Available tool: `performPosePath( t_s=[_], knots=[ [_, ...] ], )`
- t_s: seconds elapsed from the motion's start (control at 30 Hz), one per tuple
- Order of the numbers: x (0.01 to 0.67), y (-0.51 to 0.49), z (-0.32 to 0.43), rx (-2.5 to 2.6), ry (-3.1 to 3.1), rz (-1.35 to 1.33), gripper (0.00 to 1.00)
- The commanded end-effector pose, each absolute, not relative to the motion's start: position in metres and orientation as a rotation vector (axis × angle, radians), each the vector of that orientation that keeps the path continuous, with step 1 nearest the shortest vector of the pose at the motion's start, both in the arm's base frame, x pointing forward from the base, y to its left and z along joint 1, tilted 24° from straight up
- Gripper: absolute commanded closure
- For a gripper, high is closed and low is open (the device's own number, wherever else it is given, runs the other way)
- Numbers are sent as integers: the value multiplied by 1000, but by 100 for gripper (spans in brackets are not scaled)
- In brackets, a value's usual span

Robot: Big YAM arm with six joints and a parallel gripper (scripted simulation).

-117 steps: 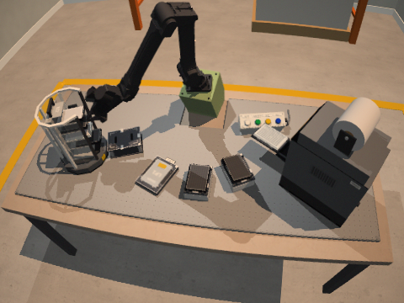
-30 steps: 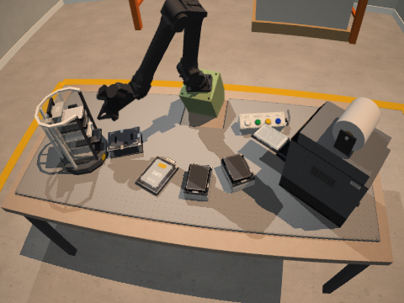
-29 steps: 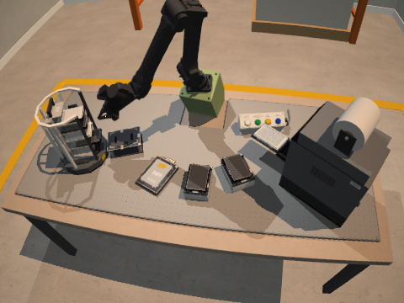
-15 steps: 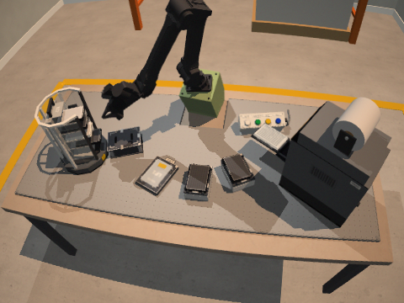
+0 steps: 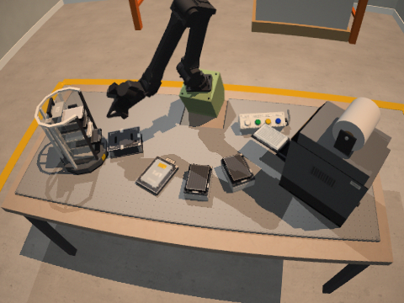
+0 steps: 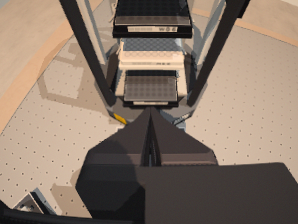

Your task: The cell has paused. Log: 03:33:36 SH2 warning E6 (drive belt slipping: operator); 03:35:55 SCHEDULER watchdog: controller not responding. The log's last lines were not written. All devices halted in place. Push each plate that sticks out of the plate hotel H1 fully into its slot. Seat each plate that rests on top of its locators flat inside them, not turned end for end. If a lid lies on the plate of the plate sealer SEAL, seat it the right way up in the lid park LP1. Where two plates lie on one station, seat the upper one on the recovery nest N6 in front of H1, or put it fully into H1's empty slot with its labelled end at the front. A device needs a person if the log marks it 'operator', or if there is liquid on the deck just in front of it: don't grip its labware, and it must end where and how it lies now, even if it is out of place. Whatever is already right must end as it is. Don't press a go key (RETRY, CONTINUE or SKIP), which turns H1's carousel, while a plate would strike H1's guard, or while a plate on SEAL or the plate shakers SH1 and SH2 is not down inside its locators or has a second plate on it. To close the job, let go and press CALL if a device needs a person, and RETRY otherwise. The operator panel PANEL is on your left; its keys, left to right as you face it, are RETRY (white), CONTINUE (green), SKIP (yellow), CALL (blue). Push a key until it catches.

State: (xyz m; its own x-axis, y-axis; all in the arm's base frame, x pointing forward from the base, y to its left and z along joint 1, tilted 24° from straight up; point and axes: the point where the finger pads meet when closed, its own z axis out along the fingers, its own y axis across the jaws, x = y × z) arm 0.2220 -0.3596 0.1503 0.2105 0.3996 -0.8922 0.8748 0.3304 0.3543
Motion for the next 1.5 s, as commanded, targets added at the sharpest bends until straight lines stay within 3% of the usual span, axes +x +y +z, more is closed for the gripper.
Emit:
performPosePath(
  t_s=[0.0, 0.93, 1.47],
  knots=[
    [224, -353, 156, 1255, 1372, -491, 100],
    [215, -334, 146, 1279, 1387, -501, 100],
    [241, -341, 97, 1261, 1372, -500, 100]
  ],
)
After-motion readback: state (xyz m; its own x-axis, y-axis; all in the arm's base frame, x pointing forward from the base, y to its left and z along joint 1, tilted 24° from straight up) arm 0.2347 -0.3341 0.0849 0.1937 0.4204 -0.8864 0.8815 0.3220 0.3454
